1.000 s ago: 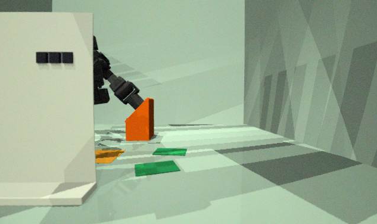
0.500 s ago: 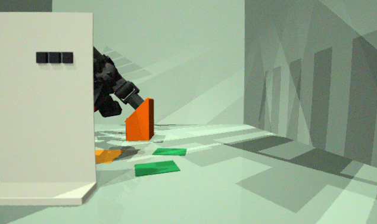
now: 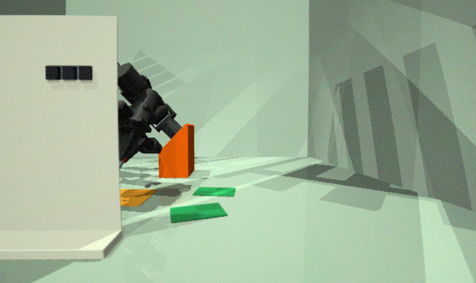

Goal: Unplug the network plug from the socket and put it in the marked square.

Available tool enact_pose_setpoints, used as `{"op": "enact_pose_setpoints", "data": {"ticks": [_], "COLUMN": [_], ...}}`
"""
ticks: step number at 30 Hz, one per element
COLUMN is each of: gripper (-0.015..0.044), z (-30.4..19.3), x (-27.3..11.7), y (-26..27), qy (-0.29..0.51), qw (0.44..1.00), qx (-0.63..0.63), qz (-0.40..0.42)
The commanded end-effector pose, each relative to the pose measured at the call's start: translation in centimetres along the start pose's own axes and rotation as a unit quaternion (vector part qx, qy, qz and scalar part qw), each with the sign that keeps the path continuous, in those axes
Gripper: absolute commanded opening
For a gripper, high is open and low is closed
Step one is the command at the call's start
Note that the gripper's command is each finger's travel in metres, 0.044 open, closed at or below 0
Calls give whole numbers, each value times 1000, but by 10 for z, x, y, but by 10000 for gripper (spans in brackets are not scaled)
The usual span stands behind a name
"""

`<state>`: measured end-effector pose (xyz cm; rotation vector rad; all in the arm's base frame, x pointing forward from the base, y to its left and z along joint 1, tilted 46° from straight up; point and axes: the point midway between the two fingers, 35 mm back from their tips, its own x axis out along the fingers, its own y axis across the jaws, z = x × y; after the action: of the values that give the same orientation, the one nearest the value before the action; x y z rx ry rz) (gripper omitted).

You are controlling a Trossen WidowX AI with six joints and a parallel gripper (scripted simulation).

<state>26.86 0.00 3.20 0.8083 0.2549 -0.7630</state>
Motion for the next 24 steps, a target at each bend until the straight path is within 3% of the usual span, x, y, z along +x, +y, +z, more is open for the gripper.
{"op": "enact_pose_setpoints", "data": {"ticks": [1,24], "gripper": [0,0], "z": [2,-1], "x": [0,15], "y": [-4,-12], "qy": [-13,-11], "qw": [1000,1000], "qx": [2,3], "qz": [-5,-8]}}
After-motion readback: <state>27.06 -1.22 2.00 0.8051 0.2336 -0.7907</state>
